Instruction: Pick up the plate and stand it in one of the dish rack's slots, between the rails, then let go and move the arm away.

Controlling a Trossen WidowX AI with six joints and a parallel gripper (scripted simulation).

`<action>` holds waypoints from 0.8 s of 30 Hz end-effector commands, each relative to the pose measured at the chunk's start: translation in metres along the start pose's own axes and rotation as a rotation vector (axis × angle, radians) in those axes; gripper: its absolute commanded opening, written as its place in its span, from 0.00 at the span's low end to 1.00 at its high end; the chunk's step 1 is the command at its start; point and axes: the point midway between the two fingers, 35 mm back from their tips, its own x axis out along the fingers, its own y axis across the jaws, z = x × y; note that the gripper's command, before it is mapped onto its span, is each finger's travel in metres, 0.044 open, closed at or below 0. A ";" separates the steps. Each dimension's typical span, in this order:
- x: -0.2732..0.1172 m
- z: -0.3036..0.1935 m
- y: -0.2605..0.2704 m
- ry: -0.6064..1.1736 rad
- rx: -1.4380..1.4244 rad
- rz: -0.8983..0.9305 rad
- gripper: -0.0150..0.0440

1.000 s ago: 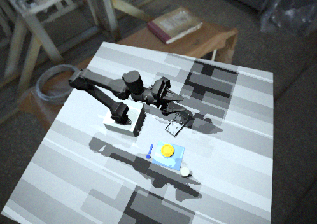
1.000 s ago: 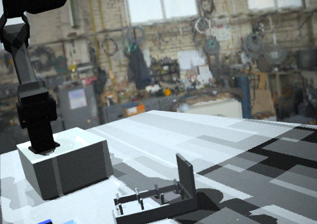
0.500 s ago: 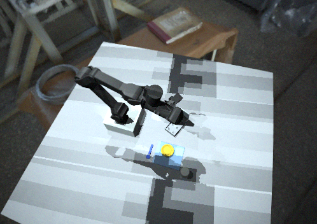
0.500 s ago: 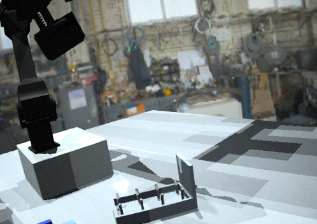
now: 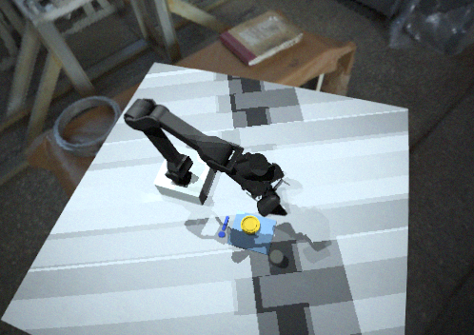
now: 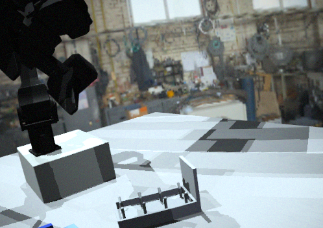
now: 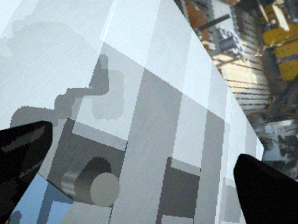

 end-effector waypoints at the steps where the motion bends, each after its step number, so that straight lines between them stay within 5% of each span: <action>1: 0.013 -0.017 0.012 0.083 0.094 0.076 0.93; 24: 0.050 -0.111 0.087 0.638 0.558 0.390 0.93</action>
